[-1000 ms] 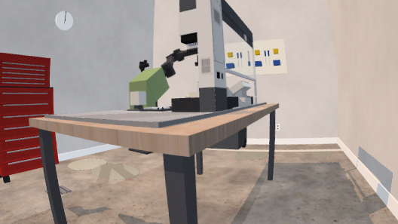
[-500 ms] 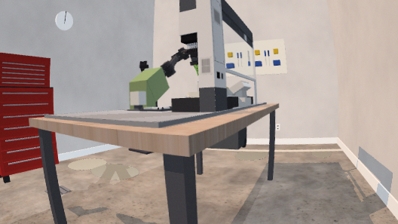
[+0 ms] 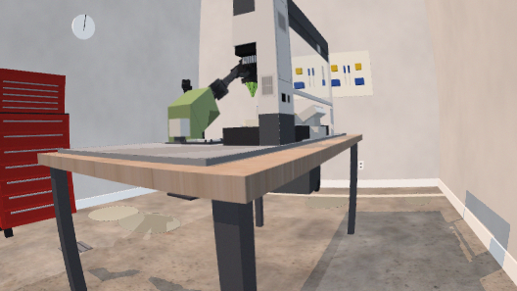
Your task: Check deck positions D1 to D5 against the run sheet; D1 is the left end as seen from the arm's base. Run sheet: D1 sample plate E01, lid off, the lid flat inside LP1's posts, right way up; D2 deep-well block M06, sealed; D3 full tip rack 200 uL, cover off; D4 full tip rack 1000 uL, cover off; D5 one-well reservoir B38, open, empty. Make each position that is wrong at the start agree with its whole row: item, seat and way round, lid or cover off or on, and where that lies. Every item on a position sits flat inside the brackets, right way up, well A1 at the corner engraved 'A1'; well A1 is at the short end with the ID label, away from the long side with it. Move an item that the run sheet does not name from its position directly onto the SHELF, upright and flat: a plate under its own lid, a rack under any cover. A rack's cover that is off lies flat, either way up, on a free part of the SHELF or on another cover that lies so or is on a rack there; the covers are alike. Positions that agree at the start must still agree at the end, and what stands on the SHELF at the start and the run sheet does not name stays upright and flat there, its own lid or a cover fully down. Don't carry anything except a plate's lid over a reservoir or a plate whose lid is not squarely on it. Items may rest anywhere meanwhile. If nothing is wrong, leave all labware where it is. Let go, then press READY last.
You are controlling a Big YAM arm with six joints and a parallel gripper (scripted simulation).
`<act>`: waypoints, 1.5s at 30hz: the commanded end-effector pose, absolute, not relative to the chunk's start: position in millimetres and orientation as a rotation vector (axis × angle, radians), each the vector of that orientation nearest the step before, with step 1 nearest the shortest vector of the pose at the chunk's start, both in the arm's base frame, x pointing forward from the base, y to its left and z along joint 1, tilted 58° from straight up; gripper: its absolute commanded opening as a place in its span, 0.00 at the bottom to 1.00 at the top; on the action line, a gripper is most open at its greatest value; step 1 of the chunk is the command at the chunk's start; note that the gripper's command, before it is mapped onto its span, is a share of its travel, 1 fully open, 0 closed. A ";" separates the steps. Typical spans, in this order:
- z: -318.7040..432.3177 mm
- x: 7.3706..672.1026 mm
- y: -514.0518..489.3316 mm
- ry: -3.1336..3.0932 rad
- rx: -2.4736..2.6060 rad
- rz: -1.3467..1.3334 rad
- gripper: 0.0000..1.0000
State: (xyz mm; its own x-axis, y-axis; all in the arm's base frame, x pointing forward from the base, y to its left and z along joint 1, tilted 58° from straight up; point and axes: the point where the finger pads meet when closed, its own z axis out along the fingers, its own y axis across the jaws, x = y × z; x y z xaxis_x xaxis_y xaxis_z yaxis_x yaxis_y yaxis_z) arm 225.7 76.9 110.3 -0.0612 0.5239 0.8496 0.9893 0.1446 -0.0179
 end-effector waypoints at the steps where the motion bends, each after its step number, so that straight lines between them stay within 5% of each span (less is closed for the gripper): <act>1: 96.5 235.3 61.9 -1.698 -1.487 -0.830 0.00; 45: -68.5 267.5 -49.1 -1.735 -1.500 -0.840 0.00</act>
